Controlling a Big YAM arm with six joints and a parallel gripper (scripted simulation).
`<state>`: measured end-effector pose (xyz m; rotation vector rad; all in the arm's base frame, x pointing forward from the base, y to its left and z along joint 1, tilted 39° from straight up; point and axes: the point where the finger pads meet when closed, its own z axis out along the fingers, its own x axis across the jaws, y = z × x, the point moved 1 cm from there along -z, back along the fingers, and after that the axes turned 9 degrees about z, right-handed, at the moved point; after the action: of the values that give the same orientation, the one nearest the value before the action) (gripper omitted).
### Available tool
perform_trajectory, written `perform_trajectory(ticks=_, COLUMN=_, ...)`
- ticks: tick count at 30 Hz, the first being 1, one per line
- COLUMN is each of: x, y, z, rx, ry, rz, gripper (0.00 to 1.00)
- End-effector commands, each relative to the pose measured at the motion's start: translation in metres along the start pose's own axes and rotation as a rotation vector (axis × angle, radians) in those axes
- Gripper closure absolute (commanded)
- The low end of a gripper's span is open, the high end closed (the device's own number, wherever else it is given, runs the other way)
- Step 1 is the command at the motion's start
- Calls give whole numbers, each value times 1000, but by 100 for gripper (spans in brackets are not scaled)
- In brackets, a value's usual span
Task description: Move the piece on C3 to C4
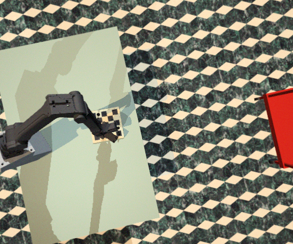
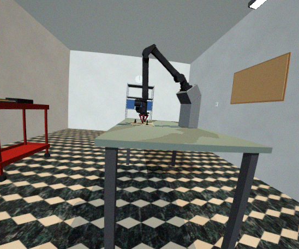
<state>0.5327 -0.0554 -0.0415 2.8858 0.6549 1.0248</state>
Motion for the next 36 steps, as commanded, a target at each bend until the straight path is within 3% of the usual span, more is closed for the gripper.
perform_trajectory(ticks=1, x=4, y=11, z=-26, rx=-21, ry=13, rz=0, gripper=67)
perform_trajectory(ticks=4, x=5, y=11, z=-31, rx=-21, ry=13, rz=0, gripper=67)
perform_trajectory(ticks=16, x=4, y=10, z=-89, rx=-23, ry=14, rz=-1, gripper=67)
perform_trajectory(ticks=25, x=6, y=6, z=-93, rx=-16, ry=12, rz=-3, gripper=67)
perform_trajectory(ticks=26, x=7, y=7, z=-93, rx=-17, ry=14, rz=-4, gripper=0)
perform_trajectory(ticks=36, x=7, y=7, z=-93, rx=-17, ry=14, rz=-4, gripper=0)
